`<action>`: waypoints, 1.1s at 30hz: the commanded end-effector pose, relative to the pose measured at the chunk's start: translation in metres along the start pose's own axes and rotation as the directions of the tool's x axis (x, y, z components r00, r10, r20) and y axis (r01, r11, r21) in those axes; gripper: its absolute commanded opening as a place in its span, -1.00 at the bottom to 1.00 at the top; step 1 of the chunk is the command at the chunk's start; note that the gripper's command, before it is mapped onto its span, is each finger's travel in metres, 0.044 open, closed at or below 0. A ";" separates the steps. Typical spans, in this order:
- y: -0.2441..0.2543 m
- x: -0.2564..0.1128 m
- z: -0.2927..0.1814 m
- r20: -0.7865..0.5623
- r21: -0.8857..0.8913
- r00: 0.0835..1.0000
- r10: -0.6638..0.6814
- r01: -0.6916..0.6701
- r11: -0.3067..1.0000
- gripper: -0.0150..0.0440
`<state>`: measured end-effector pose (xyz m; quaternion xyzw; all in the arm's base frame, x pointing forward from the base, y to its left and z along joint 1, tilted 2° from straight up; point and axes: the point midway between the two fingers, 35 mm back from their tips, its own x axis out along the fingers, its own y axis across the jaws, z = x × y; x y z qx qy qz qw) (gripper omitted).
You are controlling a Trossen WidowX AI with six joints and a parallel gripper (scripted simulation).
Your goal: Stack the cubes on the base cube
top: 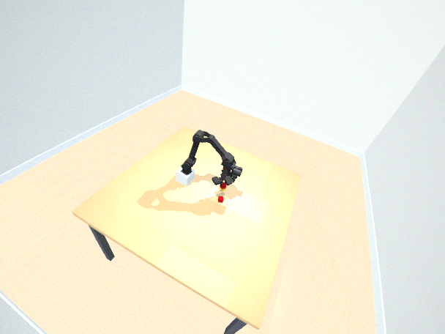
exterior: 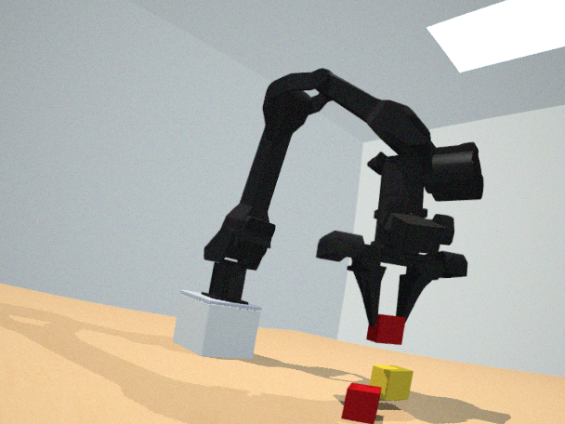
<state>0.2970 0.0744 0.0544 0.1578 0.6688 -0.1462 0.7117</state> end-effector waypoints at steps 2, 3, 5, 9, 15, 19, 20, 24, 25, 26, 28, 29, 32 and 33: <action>0.009 0.003 -0.007 0.003 0.153 1.000 -0.002 0.002 0.988 -0.14; 0.011 0.003 -0.008 0.003 0.181 1.000 -0.002 0.001 0.984 -0.14; 0.014 0.004 -0.011 0.003 0.235 1.000 -0.002 0.001 0.972 -0.14; 0.021 0.006 -0.017 0.003 0.340 1.000 -0.001 0.000 0.940 -0.14; 0.030 0.008 -0.026 0.002 0.491 1.000 0.000 -0.001 0.871 -0.14; 0.032 0.009 -0.029 0.002 0.527 1.000 0.000 -0.001 0.850 -0.14; 0.032 0.009 -0.029 0.002 0.527 1.000 0.000 -0.001 0.850 -0.14; 0.032 0.009 -0.029 0.002 0.527 1.000 0.000 -0.001 0.850 -0.14; 0.032 0.009 -0.029 0.002 0.527 1.000 0.000 -0.001 0.850 -0.14; 0.032 0.009 -0.029 0.002 0.527 1.000 0.000 -0.001 0.850 -0.14; 0.032 0.009 -0.029 0.002 0.527 1.000 0.000 -0.001 0.850 -0.14; 0.032 0.009 -0.029 0.002 0.527 1.000 0.000 -0.001 0.850 -0.14; 0.032 0.009 -0.029 0.002 0.527 1.000 0.000 -0.001 0.850 -0.14; 0.032 0.009 -0.029 0.002 0.527 1.000 0.000 -0.001 0.850 -0.14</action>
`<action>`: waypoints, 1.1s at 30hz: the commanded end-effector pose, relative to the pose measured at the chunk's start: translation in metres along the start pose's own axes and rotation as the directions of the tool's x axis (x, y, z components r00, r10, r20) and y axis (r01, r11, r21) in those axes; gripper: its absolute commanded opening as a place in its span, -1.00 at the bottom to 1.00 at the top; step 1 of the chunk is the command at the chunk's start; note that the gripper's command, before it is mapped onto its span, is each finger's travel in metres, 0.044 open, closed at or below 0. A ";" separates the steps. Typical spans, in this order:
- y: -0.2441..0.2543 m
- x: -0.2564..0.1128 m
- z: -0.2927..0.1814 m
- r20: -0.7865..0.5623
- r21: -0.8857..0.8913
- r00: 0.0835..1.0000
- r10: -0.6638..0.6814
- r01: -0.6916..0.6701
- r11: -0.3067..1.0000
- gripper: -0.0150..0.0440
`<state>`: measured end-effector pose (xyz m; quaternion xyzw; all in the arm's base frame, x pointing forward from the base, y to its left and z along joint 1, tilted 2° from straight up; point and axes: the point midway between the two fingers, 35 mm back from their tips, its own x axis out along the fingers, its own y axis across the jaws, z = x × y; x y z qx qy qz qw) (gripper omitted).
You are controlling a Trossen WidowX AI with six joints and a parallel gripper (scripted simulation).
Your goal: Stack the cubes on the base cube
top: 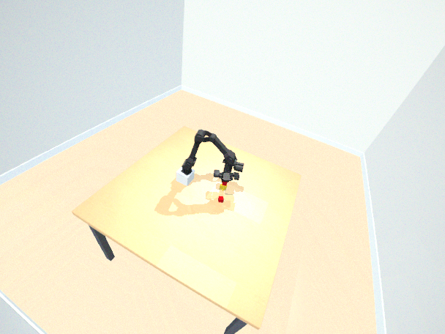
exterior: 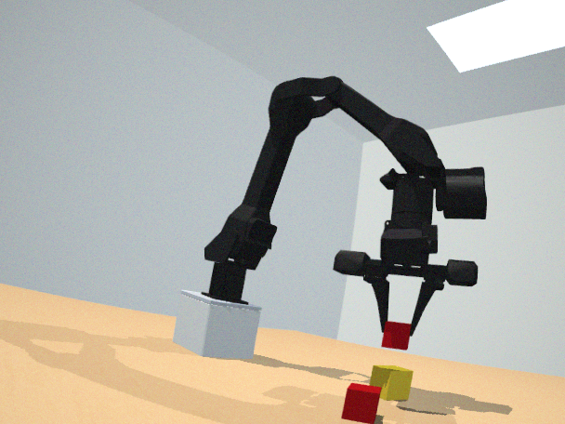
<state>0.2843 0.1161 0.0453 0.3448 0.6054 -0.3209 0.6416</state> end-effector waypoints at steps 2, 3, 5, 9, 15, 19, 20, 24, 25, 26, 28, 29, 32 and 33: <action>0.001 0.005 0.000 0.005 0.009 1.000 0.001 -0.001 1.000 -0.14; 0.001 0.008 0.000 0.005 0.010 1.000 0.001 -0.001 1.000 -0.14; 0.001 0.013 0.000 0.005 0.012 1.000 0.001 -0.001 1.000 -0.14; 0.001 0.024 0.000 0.005 0.017 1.000 0.001 -0.001 1.000 -0.14; 0.001 0.026 -0.001 0.005 0.018 1.000 0.001 -0.001 1.000 -0.14; 0.001 0.026 -0.001 0.005 0.018 1.000 0.001 -0.001 1.000 -0.14; 0.001 0.026 -0.001 0.005 0.018 1.000 0.001 -0.001 1.000 -0.14; 0.001 0.028 -0.001 0.005 0.011 1.000 0.001 -0.001 1.000 -0.14; 0.001 0.028 -0.001 0.005 0.011 1.000 0.001 -0.001 1.000 -0.14; 0.001 0.028 -0.001 0.005 0.011 1.000 0.001 -0.001 1.000 -0.14; 0.001 0.028 -0.001 0.005 0.011 1.000 0.001 -0.001 1.000 -0.14; 0.001 0.028 -0.001 0.005 0.011 1.000 0.001 -0.001 1.000 -0.14; 0.001 0.028 -0.001 0.005 0.011 1.000 0.001 -0.001 1.000 -0.14; 0.001 0.028 -0.001 0.005 0.011 1.000 0.001 -0.001 1.000 -0.14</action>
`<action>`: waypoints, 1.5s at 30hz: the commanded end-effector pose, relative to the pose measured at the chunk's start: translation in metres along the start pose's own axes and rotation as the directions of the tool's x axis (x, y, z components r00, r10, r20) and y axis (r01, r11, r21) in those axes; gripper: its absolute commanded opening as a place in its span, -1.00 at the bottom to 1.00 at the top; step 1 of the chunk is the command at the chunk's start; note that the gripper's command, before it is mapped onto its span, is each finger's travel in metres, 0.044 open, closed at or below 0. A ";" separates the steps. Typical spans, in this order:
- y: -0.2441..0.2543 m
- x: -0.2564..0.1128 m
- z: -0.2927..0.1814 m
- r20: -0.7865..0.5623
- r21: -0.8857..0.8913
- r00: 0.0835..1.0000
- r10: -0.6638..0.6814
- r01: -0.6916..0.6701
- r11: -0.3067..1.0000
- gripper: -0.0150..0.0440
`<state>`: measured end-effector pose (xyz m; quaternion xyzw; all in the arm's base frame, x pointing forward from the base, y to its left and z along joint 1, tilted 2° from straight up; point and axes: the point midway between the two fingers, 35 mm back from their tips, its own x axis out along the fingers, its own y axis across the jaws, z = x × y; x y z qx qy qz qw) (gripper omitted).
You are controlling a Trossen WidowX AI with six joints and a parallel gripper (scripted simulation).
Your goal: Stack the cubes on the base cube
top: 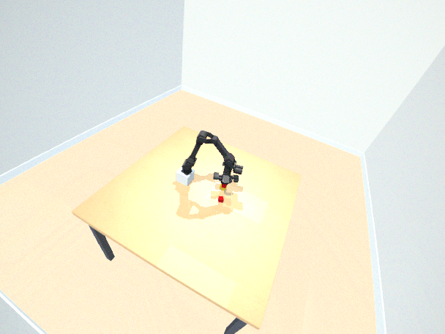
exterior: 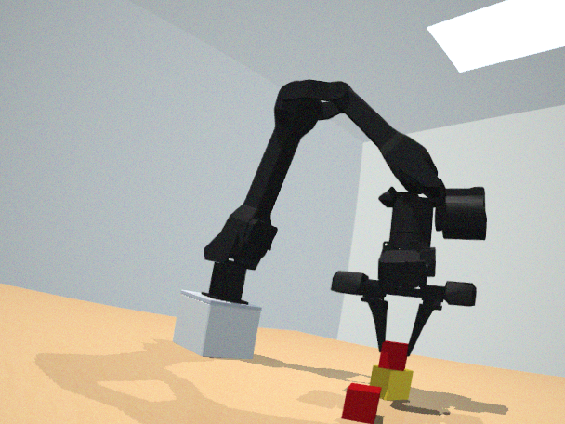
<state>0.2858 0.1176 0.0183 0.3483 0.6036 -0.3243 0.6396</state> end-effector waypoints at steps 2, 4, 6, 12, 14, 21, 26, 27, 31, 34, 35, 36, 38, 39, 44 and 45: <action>0.000 0.000 0.001 0.005 0.000 1.000 0.001 -0.001 1.000 -0.14; 0.000 0.000 0.001 0.005 0.000 1.000 0.001 -0.001 1.000 -0.05; 0.000 0.000 0.001 0.005 0.000 1.000 0.001 -0.001 1.000 0.13; 0.000 0.000 0.001 0.005 0.000 1.000 0.001 -0.001 1.000 0.20; 0.000 -0.005 0.000 0.001 0.000 1.000 0.000 0.000 1.000 0.20; 0.000 -0.014 0.000 0.000 0.000 1.000 0.000 0.000 1.000 0.20; 0.000 -0.020 0.000 0.000 0.000 1.000 0.000 0.000 1.000 0.20; 0.000 -0.022 0.000 0.000 0.000 1.000 0.000 0.000 1.000 0.20; 0.000 -0.027 0.000 0.000 0.000 1.000 0.000 0.000 1.000 0.20; 0.000 -0.030 0.000 0.000 0.000 1.000 0.000 0.000 1.000 0.20; 0.000 -0.030 0.000 0.000 0.000 1.000 0.000 0.000 1.000 0.20; 0.000 -0.030 0.000 0.000 0.000 1.000 0.000 0.000 1.000 0.20; 0.000 -0.030 0.000 0.000 0.000 1.000 0.000 0.000 1.000 0.20; 0.000 -0.030 0.000 0.000 0.000 1.000 0.000 0.000 1.000 0.20; 0.000 -0.031 0.011 0.001 -0.161 1.000 -0.002 0.002 0.987 0.41; 0.001 -0.032 0.014 0.002 -0.206 1.000 -0.001 0.002 0.979 0.41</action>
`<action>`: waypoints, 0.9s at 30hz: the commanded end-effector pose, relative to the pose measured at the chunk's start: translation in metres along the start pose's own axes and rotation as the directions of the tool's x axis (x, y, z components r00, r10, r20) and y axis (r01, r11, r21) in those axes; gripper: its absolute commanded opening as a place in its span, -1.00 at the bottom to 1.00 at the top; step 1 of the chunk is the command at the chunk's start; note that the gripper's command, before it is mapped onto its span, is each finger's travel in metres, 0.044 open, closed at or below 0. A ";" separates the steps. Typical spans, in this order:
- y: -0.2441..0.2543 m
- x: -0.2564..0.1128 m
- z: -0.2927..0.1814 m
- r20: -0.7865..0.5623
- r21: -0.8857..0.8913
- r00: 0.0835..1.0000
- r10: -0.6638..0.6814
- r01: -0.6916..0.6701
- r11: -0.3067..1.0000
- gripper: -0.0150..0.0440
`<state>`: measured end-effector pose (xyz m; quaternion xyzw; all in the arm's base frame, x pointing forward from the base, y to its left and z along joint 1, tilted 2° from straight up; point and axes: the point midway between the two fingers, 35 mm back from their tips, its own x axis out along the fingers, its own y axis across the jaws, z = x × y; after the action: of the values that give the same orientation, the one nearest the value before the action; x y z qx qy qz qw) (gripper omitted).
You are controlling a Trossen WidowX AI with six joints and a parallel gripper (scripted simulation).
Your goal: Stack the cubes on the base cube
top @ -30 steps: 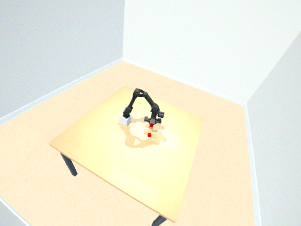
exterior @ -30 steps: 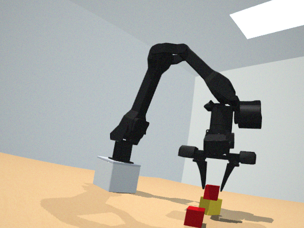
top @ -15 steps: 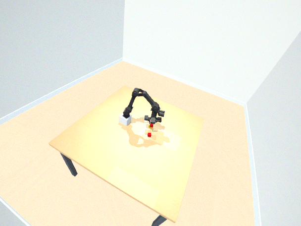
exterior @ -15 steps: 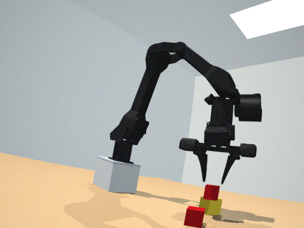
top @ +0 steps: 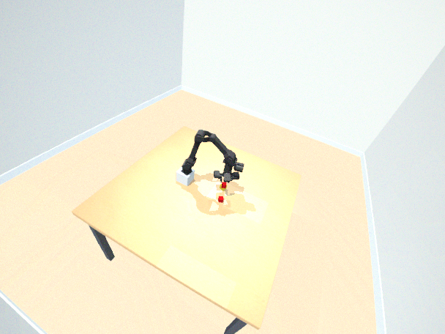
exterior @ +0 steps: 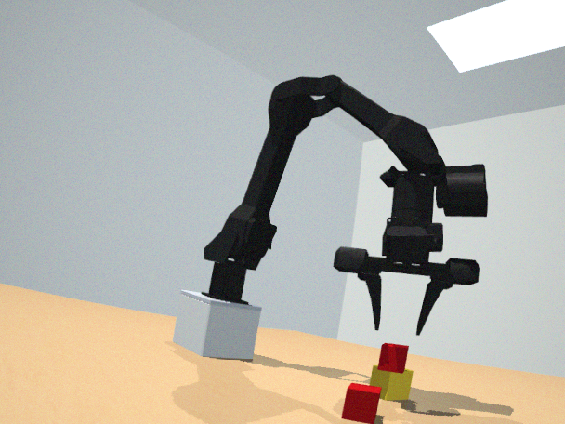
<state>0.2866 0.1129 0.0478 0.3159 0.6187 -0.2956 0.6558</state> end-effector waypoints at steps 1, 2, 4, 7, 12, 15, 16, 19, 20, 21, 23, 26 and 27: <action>0.000 -0.004 0.012 0.001 -0.155 1.000 0.002 -0.001 0.988 0.41; 0.000 -0.005 0.015 0.002 -0.200 1.000 0.002 -0.002 0.980 0.41; -0.001 -0.007 0.022 0.003 -0.289 1.000 0.002 -0.001 0.957 0.41; -0.002 -0.010 0.031 0.004 -0.417 1.000 0.003 -0.001 0.909 0.41; -0.005 -0.016 0.046 0.007 -0.613 1.000 0.003 0.002 0.790 0.41; -0.007 -0.019 0.056 0.008 -0.716 1.000 0.003 0.003 0.699 0.41; -0.008 -0.020 0.059 0.008 -0.747 1.000 0.003 0.004 0.665 0.41; -0.011 -0.024 0.068 0.009 -0.831 1.000 0.003 0.006 0.556 0.41; -0.012 -0.025 0.071 0.010 -0.856 1.000 0.003 0.007 0.517 0.41; -0.013 -0.026 0.074 0.010 -0.879 1.000 0.003 0.008 0.477 0.41; -0.015 -0.028 0.080 0.011 -0.919 1.000 0.002 0.009 0.395 0.41; -0.018 -0.031 0.089 0.012 -0.964 1.000 0.002 0.011 0.264 0.41; -0.019 -0.032 0.091 0.012 -0.975 1.000 0.002 0.012 0.220 0.41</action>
<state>0.3212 0.0454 0.0751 -0.0741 0.6793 0.0626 0.7274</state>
